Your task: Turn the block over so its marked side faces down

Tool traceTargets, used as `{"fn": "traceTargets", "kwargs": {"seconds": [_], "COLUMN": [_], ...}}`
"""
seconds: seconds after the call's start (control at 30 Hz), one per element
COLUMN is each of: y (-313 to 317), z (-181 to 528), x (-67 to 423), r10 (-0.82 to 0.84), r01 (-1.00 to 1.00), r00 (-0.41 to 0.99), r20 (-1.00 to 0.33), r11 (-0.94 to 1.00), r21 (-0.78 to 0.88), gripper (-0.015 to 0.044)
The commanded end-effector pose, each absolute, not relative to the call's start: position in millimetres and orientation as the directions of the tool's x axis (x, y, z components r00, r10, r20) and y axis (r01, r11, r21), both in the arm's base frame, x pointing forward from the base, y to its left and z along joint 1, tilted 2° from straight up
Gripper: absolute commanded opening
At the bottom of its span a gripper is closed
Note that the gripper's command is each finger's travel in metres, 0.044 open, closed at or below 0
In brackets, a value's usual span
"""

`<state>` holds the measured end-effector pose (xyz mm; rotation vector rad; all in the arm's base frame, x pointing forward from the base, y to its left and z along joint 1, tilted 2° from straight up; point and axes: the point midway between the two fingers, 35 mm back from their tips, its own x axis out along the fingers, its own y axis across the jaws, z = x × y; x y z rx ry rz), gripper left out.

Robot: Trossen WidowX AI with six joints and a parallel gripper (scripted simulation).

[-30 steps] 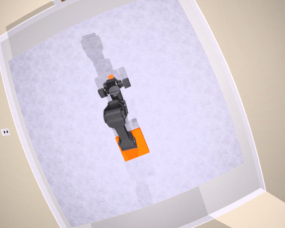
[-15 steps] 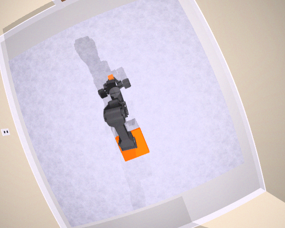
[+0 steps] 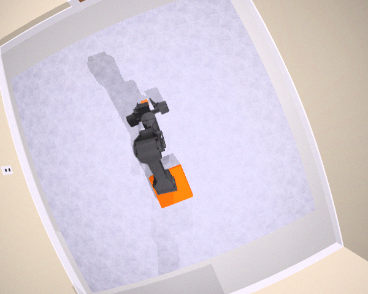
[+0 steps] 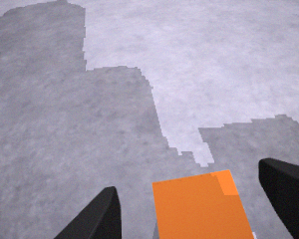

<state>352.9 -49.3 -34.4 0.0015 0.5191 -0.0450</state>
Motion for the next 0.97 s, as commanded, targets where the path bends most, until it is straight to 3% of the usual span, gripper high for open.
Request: {"fn": "traceTargets", "kwargs": {"seconds": [0.0, 0.07, 0.93], "y": [-48.9, -48.9, -48.9], "z": [-34.2, -34.2, -34.2], "x": [352.9, 352.9, 352.9], "r10": [-0.039, -0.039, -0.039], "r01": [0.042, 0.042, 0.042], "r00": [0.868, 0.868, 0.868], "r20": [-0.495, -0.495, -0.495], "r11": [0.999, 0.999, 0.999], "r21": [-0.005, -0.005, -0.005], "gripper": [0.0394, 0.0440, 0.0440]}}
